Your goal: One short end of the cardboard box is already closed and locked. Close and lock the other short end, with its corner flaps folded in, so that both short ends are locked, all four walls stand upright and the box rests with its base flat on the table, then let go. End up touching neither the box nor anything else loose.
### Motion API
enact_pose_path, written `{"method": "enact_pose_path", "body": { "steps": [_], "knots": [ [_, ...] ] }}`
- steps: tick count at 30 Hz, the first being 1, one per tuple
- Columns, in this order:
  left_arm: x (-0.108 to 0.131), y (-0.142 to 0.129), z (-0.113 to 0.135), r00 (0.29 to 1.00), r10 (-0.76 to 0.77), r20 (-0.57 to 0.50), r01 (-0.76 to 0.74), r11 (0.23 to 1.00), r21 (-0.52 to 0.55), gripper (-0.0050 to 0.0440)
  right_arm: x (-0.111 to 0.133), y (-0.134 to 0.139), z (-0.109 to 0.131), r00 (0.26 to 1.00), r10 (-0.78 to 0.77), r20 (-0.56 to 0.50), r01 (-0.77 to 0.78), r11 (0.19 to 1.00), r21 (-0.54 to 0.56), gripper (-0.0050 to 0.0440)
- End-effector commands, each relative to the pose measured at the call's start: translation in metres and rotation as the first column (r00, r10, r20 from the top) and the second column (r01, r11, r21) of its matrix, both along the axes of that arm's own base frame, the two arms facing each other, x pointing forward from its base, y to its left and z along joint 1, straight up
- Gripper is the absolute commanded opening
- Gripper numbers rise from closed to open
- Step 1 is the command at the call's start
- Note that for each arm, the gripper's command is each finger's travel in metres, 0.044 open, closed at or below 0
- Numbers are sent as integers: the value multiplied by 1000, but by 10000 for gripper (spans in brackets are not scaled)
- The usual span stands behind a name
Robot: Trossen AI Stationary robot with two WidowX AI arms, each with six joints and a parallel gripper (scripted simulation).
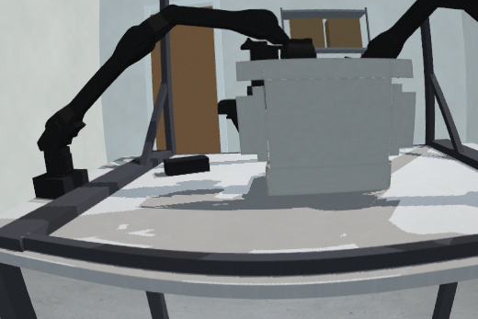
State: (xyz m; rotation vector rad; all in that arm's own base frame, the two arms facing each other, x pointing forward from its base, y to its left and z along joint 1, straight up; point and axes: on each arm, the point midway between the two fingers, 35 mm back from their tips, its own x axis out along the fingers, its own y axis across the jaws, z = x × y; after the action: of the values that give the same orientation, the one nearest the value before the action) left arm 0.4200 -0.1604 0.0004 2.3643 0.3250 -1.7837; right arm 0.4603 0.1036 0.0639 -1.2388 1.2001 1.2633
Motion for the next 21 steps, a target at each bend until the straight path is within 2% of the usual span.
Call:
{"method": "enact_pose_path", "body": {
  "steps": [1,7,12,21],
  "knots": [
    [2,-2,8,1000,2,14,-1,1000,-16,0,2,1,14,1000,3,31,-3,1000,13,440],
    [2,-2,8,1000,2,14,-1,1000,-16,0,2,1,8,1000,3,31,-3,1000,13,440],
    [2,-2,8,1000,2,14,-1,1000,-16,0,2,2,-35,1000,3,31,-3,1000,13,440],
    [2,-2,8,1000,2,14,-1,1000,-16,0,2,1,-37,1000,3,31,-3,1000,13,440]
  ]
}}
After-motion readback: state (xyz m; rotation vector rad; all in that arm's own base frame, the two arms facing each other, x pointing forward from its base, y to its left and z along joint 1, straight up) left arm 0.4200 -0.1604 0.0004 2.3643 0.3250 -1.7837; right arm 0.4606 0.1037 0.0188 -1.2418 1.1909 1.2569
